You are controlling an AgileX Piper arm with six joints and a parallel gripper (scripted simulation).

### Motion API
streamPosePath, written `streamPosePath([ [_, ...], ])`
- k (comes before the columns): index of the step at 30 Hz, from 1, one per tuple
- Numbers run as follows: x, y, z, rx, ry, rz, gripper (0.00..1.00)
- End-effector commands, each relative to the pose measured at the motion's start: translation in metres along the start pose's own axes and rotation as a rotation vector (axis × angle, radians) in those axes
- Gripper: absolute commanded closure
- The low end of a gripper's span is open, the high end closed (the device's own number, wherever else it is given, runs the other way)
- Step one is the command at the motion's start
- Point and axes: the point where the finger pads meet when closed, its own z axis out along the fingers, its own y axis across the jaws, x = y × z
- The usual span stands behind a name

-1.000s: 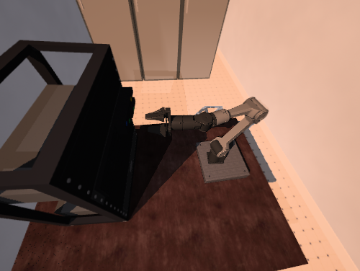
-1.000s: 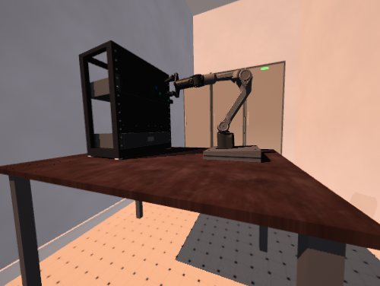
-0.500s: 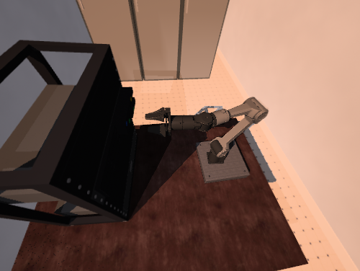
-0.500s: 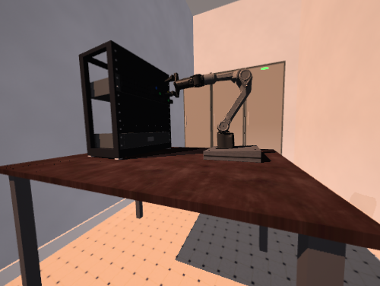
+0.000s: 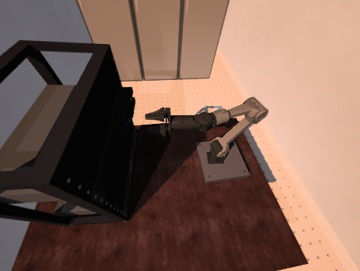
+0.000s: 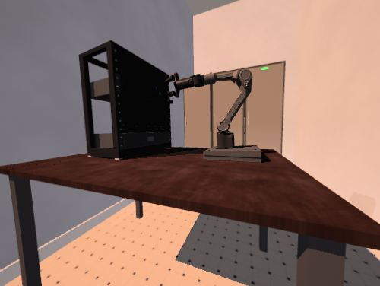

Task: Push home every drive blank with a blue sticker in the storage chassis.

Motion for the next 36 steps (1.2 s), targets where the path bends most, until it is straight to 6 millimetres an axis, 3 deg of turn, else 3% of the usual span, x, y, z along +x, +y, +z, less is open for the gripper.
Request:
streamPosePath([
  [1,0.0,-0.001,0.0,0.001,0.0,0.002,0.0],
  [30,0.0,-0.001,0.0,0.001,0.0,0.002,0.0],
  [36,0.009,0.011,-0.023,0.001,0.001,0.002,0.0],
])
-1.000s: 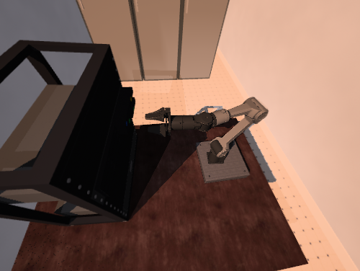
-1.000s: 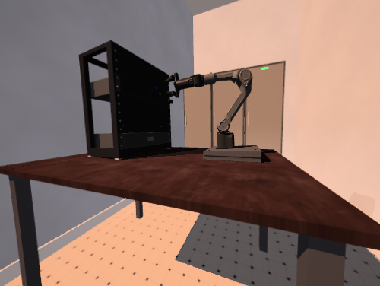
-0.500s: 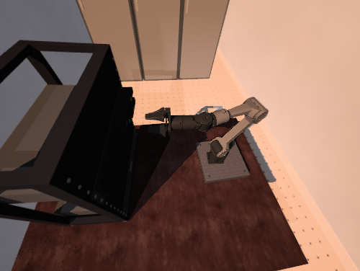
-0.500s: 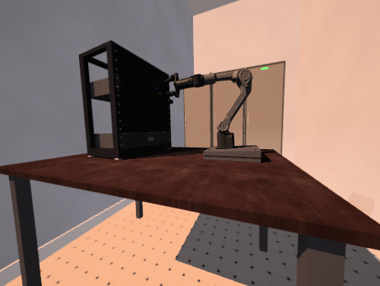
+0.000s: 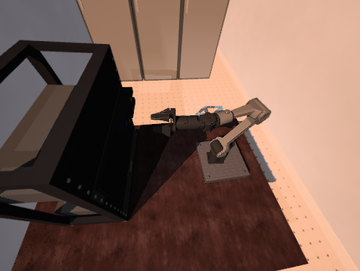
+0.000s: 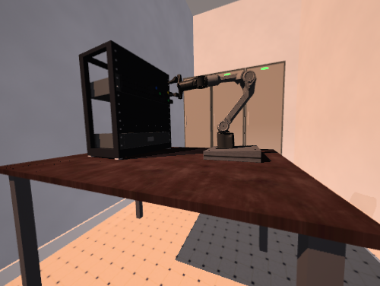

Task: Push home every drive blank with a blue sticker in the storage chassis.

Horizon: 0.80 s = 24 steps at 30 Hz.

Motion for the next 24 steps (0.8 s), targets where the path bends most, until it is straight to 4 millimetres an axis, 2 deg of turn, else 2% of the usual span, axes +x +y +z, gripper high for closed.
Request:
streamPosePath([
  [1,0.005,0.006,-0.012,0.003,0.0,0.002,0.0],
  [6,0.02,0.025,-0.054,0.021,-0.001,0.005,0.0],
  [8,0.024,0.029,-0.06,0.021,-0.002,0.005,0.0],
  [24,0.026,0.031,-0.064,0.022,-0.002,0.005,0.0],
])
